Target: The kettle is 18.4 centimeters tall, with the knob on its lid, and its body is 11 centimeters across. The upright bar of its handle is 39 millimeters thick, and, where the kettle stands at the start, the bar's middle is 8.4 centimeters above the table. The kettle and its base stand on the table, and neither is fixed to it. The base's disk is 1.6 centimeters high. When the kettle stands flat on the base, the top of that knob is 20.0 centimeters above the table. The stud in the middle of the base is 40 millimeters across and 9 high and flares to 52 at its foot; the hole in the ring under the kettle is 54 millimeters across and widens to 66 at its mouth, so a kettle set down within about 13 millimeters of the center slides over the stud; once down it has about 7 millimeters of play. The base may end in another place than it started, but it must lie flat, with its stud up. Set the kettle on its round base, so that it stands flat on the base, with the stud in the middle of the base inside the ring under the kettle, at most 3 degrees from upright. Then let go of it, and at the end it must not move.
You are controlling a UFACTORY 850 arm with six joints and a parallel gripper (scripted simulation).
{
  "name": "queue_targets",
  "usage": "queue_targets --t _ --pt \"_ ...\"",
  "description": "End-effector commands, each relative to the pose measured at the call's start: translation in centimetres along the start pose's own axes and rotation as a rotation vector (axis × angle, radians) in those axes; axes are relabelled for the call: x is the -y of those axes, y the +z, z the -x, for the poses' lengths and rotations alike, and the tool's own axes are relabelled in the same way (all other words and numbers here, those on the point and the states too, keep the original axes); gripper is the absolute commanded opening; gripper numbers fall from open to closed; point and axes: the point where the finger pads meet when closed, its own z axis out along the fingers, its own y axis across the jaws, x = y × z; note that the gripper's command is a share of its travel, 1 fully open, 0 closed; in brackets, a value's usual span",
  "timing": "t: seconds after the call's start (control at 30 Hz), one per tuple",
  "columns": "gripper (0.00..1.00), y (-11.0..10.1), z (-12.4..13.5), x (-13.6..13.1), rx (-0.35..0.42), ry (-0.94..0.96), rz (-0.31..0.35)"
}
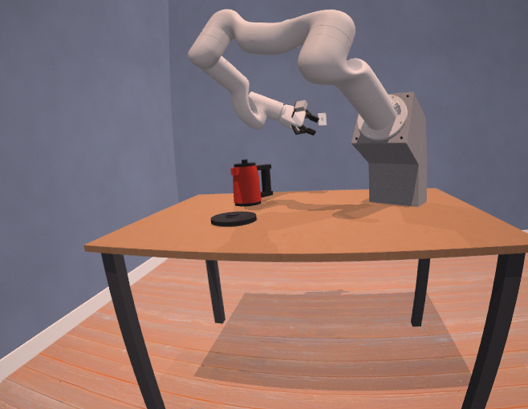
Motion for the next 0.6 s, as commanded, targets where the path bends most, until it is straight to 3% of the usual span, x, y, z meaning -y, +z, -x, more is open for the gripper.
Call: queue_targets --t 0.0,0.57 --pt "0.81 -0.2 -0.1 -0.2 0.001 -0.024 0.016" --pt "0.81 -1.6 -0.8 -2.3 0.026 -0.221 0.132"
